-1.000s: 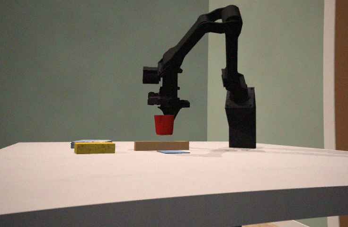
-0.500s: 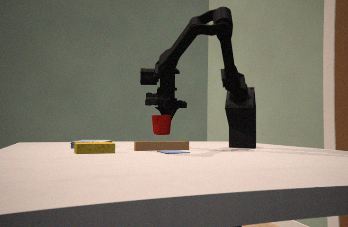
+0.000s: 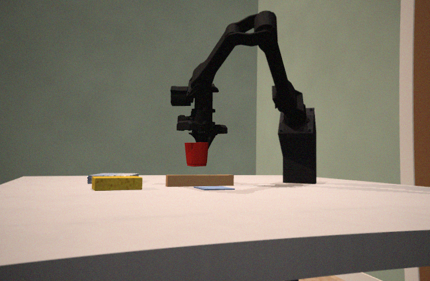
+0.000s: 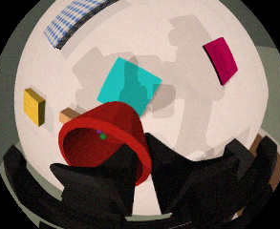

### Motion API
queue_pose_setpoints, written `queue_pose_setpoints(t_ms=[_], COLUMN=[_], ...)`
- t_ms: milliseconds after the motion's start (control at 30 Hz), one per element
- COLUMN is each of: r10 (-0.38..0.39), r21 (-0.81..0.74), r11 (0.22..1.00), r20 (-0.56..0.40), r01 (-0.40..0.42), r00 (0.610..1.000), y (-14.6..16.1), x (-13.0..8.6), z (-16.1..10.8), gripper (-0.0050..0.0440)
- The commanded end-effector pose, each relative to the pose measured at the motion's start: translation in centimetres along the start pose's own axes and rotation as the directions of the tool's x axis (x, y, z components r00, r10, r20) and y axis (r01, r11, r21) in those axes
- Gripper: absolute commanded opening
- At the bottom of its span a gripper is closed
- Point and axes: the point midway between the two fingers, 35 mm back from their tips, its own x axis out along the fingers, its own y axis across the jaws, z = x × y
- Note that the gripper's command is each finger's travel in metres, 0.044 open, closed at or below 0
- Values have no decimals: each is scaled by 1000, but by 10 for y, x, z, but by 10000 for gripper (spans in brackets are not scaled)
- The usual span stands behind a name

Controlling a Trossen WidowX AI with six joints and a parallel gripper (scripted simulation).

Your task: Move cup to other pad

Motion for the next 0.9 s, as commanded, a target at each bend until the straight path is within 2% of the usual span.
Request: queue_pose_setpoints(t_ms=[0, 667, 867], r10=[6, 8, 7], r21=[-2, -2, -2], r11=[1000, 1000, 1000], r20=[0, 0, 0], r01=[-6, -8, -7], r00=[1000, 1000, 1000], y=[-2, -14, -14], x=[-1, -4, 5], z=[7, 33, 34], gripper=[0, 0, 0])
